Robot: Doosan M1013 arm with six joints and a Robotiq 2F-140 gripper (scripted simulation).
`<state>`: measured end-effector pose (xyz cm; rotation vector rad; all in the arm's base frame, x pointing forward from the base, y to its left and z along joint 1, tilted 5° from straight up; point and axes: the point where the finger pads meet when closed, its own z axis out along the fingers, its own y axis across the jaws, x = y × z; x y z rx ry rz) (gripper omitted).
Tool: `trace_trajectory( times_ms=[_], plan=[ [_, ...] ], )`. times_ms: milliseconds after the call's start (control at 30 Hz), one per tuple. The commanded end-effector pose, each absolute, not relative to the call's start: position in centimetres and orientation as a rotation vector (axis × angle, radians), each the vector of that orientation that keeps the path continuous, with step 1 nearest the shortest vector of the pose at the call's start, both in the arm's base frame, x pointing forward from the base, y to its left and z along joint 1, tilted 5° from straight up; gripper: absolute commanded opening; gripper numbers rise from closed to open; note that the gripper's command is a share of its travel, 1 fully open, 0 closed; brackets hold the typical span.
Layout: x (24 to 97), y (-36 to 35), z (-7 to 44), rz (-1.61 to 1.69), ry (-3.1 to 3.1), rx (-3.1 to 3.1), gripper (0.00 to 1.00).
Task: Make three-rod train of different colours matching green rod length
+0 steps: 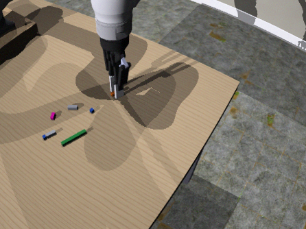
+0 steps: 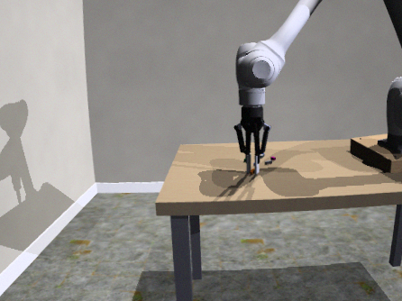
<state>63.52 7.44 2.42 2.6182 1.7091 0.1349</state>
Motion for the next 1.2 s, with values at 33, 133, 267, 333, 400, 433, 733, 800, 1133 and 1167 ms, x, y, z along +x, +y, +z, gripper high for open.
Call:
trace_trajectory(
  times_ms=[33,133,267,333,400,433,733,800,1133,1167],
  plan=[
    [63.52,7.45,2.43,0.135,1.709,2.618,0.15],
    [63.52,7.45,2.43,0.135,1.709,2.618,0.03],
    [63.52,7.45,2.43,0.135,1.709,2.618,0.03],
    [63.52,7.45,2.43,0.135,1.709,2.618,0.03],
    [63.52,7.45,2.43,0.135,1.709,2.618,0.03],
    [63.52,7.45,2.43,0.135,1.709,2.618,0.03],
    [63.52,7.45,2.43,0.135,1.709,2.618,0.03],
    [63.52,7.45,2.43,0.135,1.709,2.618,0.03],
    [63.52,7.45,2.43,0.135,1.709,2.618,0.03],
    [63.52,7.45,2.43,0.135,1.709,2.618,0.03]
  ],
)
